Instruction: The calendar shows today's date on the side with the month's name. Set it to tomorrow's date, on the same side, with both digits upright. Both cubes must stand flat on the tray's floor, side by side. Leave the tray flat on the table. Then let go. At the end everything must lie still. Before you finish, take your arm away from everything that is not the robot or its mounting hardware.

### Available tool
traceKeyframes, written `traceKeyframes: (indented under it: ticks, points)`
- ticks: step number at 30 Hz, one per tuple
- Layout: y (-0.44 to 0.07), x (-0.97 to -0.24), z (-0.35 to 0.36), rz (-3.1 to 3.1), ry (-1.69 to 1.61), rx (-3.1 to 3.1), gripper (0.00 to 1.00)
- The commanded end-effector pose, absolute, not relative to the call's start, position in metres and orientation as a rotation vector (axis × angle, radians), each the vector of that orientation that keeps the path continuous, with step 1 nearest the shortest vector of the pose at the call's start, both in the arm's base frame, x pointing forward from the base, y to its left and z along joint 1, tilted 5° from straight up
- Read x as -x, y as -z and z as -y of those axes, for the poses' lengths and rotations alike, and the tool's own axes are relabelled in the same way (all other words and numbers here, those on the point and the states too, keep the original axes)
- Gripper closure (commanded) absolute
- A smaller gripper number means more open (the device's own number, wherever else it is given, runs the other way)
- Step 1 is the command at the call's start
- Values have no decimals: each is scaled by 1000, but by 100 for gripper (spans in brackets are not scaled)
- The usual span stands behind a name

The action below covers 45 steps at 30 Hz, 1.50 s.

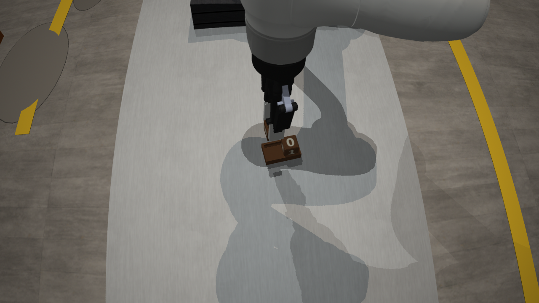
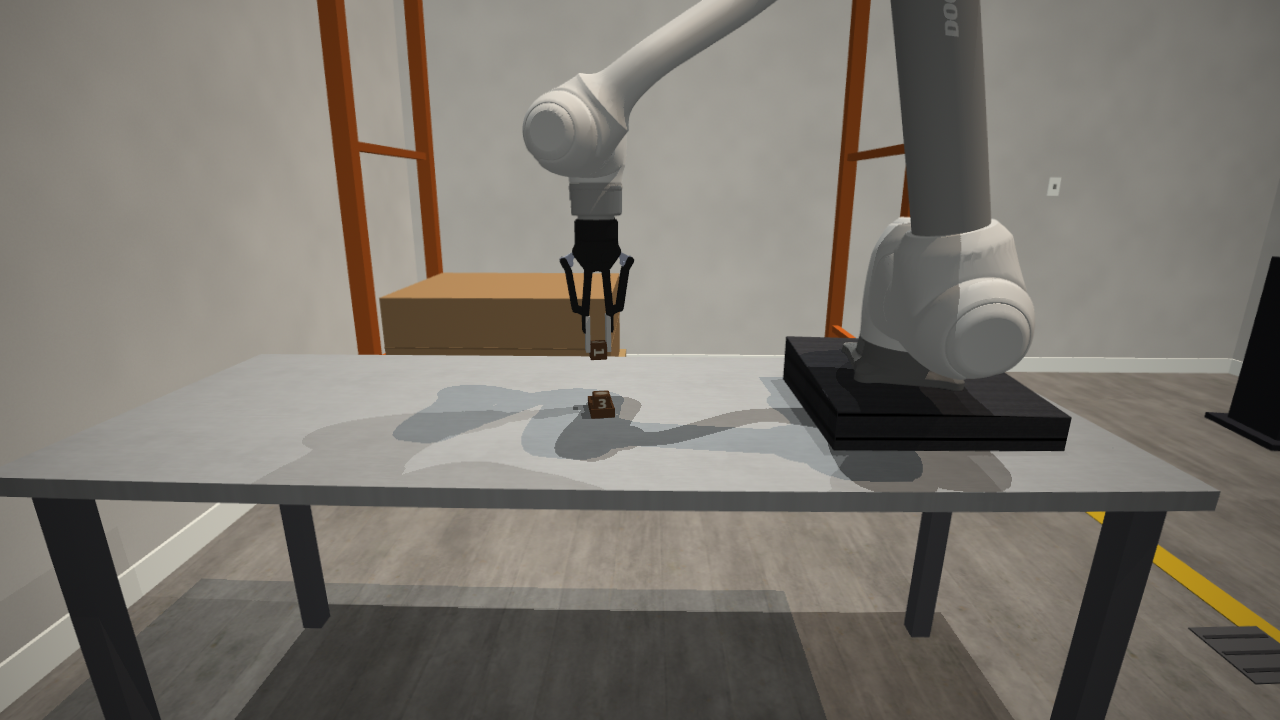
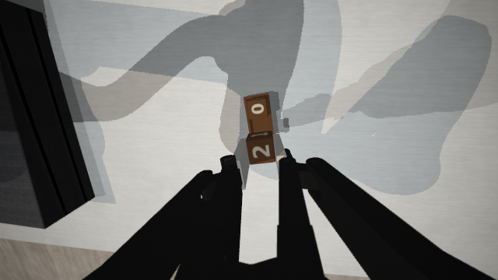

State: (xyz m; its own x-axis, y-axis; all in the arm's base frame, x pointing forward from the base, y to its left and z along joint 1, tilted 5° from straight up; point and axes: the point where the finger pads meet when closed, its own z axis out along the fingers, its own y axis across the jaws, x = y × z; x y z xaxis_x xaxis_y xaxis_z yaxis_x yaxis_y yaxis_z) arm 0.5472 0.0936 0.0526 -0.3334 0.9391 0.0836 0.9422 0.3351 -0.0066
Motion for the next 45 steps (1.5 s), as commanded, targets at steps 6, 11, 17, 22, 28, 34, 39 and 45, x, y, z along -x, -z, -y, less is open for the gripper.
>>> traceKeyframes:
  ticks: [6, 11, 17, 22, 28, 34, 39, 45]
  points:
    - [-20, -545, -98, 2507, 65, 1770, 84]
    - [-11, -545, -98, 2507, 65, 1770, 84]
    - [0, -545, -99, 2507, 65, 1770, 84]
    - [2, -545, -99, 2507, 65, 1770, 84]
    - [2, -545, -99, 2507, 65, 1770, 84]
    - [2, -545, -99, 2507, 65, 1770, 84]
    - [2, -545, -99, 2507, 65, 1770, 84]
    - [2, -545, -99, 2507, 65, 1770, 84]
